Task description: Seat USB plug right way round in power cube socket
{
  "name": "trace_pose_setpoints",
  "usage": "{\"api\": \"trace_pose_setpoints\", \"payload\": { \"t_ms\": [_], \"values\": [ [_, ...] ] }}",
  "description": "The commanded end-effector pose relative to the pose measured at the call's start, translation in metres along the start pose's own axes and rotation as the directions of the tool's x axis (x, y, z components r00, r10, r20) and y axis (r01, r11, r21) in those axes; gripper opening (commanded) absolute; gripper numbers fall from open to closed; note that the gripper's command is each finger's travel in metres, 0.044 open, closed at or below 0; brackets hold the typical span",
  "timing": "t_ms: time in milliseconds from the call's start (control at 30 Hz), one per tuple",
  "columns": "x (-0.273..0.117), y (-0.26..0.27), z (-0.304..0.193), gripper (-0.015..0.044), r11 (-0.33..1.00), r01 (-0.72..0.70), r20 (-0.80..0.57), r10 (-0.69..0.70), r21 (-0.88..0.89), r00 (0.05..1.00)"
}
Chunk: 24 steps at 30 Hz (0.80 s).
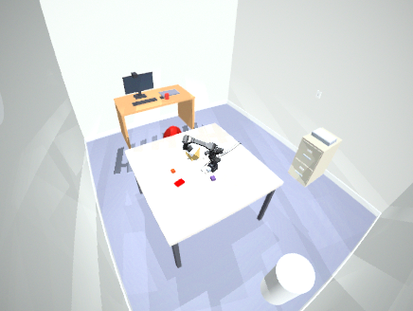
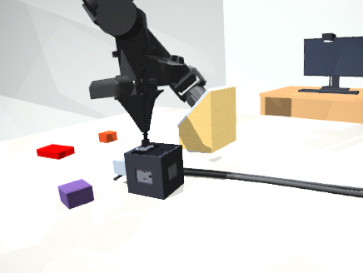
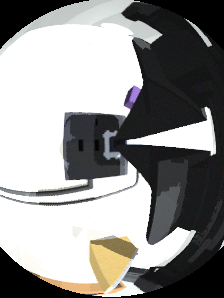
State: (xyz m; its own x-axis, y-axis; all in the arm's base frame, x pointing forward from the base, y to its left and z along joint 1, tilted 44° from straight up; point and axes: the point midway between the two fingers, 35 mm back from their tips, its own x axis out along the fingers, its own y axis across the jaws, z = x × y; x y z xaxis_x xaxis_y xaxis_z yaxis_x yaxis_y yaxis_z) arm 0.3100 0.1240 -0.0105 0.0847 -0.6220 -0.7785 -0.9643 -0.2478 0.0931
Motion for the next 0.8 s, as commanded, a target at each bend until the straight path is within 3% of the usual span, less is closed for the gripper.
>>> {"api": "trace_pose_setpoints", "payload": {
  "t_ms": [0, 767],
  "values": [
    [0.0004, -0.0005, -0.0009, 0.0000, 1.000, 0.004, -0.003, -0.004, -0.002, 1.000],
    [0.0031, -0.0005, -0.0011, 0.0000, 1.000, 0.004, -0.003, -0.004, -0.002, 1.000]
  ]
}}
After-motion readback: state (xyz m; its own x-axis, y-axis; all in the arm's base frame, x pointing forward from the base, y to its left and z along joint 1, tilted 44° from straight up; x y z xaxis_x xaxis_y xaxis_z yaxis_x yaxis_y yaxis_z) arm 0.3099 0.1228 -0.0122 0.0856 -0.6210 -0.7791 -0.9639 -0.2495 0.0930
